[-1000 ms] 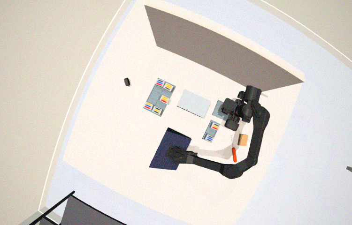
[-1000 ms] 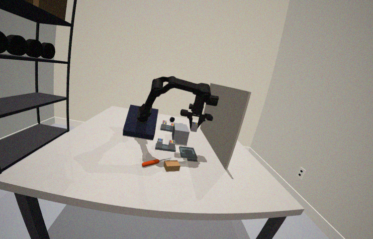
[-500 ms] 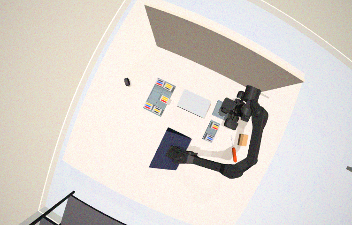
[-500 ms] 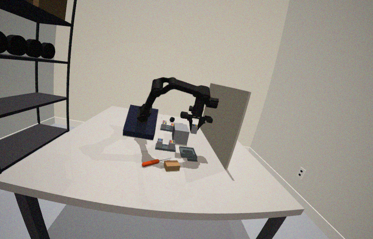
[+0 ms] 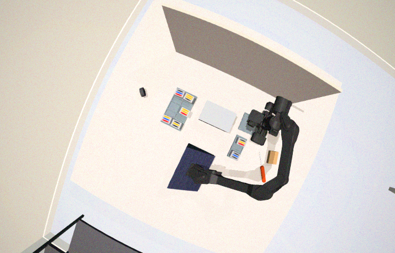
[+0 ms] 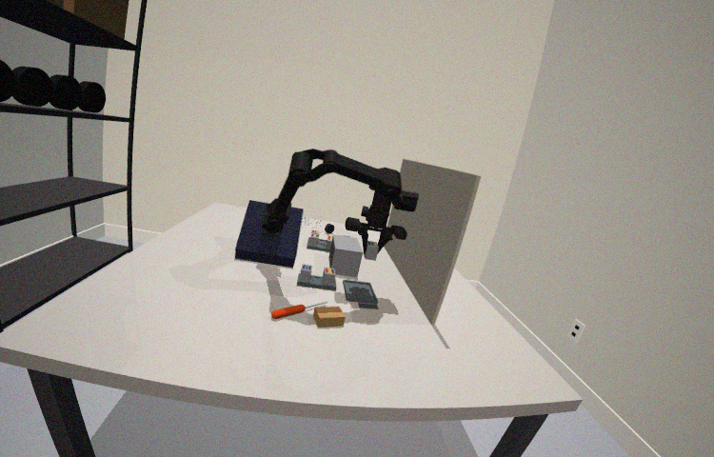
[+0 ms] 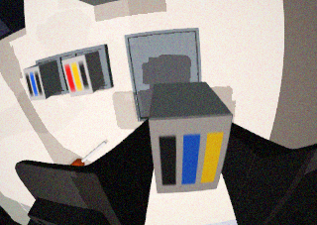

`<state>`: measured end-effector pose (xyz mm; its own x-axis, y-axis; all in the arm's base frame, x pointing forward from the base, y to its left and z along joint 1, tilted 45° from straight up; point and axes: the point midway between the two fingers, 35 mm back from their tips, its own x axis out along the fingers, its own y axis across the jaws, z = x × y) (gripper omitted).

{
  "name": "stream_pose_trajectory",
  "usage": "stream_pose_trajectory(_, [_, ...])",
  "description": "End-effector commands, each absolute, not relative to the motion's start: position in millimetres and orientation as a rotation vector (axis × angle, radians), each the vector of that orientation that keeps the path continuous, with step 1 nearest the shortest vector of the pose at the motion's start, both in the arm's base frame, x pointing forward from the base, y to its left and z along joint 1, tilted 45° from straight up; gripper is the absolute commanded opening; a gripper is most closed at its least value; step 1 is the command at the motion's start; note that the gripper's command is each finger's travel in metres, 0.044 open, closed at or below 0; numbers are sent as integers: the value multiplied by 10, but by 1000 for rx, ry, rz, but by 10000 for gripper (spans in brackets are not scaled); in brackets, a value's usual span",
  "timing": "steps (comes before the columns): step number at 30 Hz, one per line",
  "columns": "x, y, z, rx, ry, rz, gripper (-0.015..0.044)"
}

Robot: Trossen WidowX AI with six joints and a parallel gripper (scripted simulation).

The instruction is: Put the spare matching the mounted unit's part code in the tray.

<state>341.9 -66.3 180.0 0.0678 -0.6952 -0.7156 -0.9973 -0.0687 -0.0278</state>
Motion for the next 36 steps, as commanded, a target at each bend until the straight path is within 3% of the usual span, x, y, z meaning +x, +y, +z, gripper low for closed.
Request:
stream_pose_trajectory(1, [3424,-686,1767,-1823,1681,744,0])
stream_pose_trajectory(36, [3472,-899,1542,-1822,1679,745,0])
